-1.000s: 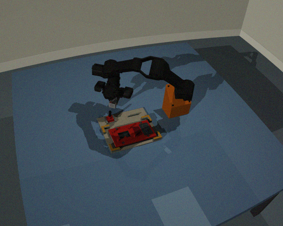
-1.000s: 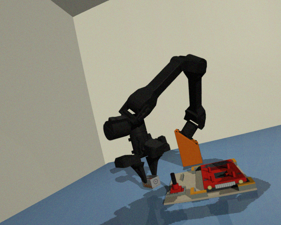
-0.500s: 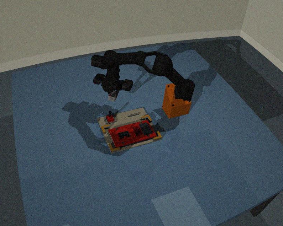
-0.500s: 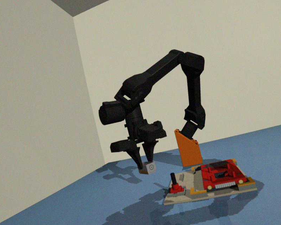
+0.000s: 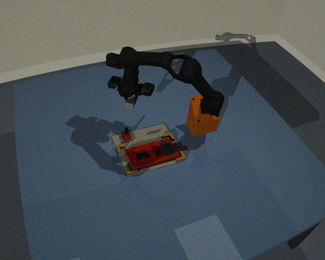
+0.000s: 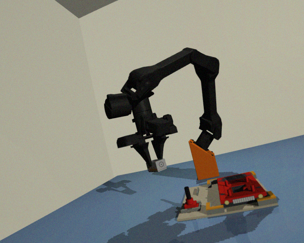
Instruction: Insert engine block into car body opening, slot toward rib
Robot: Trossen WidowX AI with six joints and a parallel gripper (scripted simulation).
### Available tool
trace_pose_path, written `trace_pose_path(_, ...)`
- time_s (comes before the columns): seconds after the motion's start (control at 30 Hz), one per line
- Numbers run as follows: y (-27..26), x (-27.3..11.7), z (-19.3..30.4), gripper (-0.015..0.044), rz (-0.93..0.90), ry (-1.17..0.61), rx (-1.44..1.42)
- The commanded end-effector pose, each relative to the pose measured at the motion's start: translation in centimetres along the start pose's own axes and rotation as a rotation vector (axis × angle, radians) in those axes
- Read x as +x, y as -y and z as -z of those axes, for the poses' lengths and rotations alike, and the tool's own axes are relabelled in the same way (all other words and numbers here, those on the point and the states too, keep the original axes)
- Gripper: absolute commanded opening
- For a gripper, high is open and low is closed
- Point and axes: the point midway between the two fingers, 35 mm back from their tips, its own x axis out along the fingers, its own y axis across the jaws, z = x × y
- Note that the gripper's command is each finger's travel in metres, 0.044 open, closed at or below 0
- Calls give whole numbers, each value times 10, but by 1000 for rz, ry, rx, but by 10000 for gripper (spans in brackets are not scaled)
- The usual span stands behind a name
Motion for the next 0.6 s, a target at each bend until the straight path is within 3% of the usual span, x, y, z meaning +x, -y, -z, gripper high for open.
trace_pose_path(0.0, 0, -12, 0, 0, 11, -5, -10)
trace_pose_path(0.57, -13, 4, -42, 0, 25, -19, 179)
